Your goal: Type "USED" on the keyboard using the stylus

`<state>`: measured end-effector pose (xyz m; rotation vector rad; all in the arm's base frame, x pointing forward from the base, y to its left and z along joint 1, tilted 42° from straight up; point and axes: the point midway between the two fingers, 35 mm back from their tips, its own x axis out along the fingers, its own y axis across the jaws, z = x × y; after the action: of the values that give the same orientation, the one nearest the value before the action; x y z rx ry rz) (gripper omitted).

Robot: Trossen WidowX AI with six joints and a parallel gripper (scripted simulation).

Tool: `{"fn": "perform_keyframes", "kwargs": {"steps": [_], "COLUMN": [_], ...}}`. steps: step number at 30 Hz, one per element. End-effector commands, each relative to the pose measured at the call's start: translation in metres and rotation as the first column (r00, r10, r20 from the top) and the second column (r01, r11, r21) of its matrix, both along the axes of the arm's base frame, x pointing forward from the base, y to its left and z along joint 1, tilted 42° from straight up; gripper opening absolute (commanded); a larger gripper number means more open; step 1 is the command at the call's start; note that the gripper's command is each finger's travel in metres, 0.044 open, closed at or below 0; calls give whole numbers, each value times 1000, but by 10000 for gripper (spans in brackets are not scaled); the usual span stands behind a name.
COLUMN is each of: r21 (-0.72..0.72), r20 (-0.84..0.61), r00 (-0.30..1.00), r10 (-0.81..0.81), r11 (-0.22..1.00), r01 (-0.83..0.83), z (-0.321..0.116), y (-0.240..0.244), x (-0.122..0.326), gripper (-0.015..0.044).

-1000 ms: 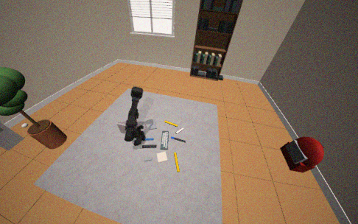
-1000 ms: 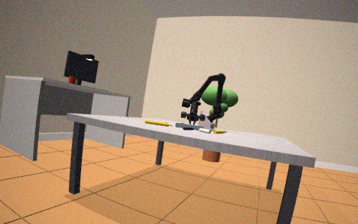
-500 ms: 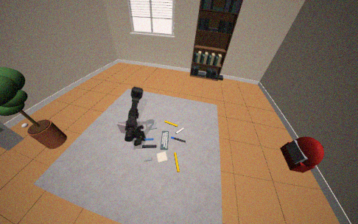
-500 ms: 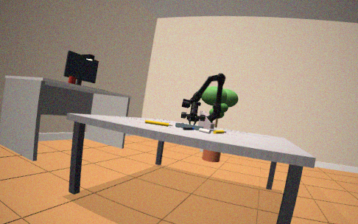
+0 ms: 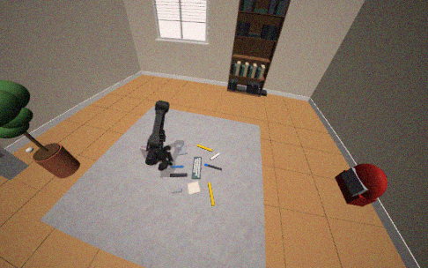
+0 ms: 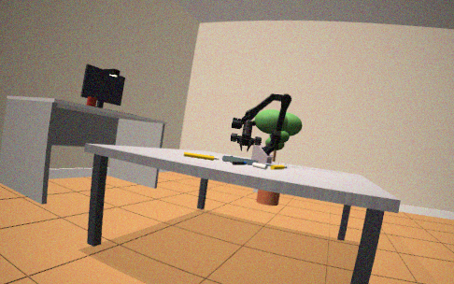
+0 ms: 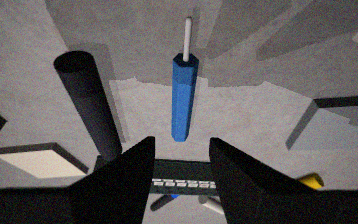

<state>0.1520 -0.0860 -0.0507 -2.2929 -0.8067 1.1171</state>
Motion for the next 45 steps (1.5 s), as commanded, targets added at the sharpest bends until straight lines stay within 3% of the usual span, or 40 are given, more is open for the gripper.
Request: {"fn": "perform_keyframes", "kwargs": {"steps": [1,5,9,14,19,45], "r21": [3,12,22,8,-32,-34], "r20": [-4,-41,-253,-513,-703,-709], "r00": [1000,998,938,753,554,547], "r10": [8,39,238,412,446,446], "r11": [1000,999,970,880,758,753], "r01": [-8,-39,-240,-475,-651,-657], "z": [7,3,0,4,15,5], "y": [-3,0,3,6,9,17], "x": [-2,0,8,23,43,44], "gripper": [150,150,150,150,150,150]}}
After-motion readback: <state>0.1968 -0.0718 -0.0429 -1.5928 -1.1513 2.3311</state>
